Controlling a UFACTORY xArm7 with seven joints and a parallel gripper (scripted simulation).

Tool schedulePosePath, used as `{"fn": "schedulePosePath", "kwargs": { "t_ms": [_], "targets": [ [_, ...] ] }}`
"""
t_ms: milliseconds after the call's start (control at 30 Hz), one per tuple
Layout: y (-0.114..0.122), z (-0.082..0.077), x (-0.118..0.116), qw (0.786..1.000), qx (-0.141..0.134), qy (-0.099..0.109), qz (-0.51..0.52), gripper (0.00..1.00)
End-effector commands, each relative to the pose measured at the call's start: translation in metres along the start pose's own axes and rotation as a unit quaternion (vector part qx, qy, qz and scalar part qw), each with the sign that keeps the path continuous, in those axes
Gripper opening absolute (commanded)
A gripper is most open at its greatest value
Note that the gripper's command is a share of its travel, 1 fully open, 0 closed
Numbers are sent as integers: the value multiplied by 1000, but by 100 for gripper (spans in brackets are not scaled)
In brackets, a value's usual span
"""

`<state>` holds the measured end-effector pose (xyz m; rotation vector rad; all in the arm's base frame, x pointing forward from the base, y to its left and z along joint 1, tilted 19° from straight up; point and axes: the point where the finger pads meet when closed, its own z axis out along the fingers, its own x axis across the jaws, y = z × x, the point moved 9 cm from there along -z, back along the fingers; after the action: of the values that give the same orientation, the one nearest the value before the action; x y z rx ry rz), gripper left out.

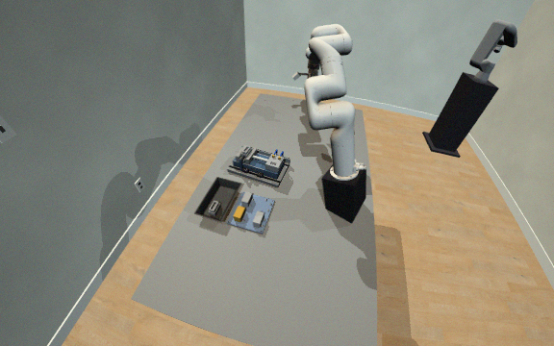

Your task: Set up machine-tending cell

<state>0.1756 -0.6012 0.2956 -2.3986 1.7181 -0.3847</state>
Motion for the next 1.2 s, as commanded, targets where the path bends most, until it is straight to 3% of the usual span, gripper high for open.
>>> {"fn": "schedulePosePath", "kwargs": {
  "t_ms": [0,633,1033,1100,1133,1167],
  "targets": [
    [0,-3,1,1000,-1,3,0,100],
    [-4,-3,0,1000,2,3,1,100],
    [-130,-11,-24,998,59,8,15,100],
    [-130,-11,-24,998,59,8,15,100],
    [-160,-13,-35,997,72,7,19,100],
    [-167,-14,-37,997,74,6,19,100]
  ]
}}
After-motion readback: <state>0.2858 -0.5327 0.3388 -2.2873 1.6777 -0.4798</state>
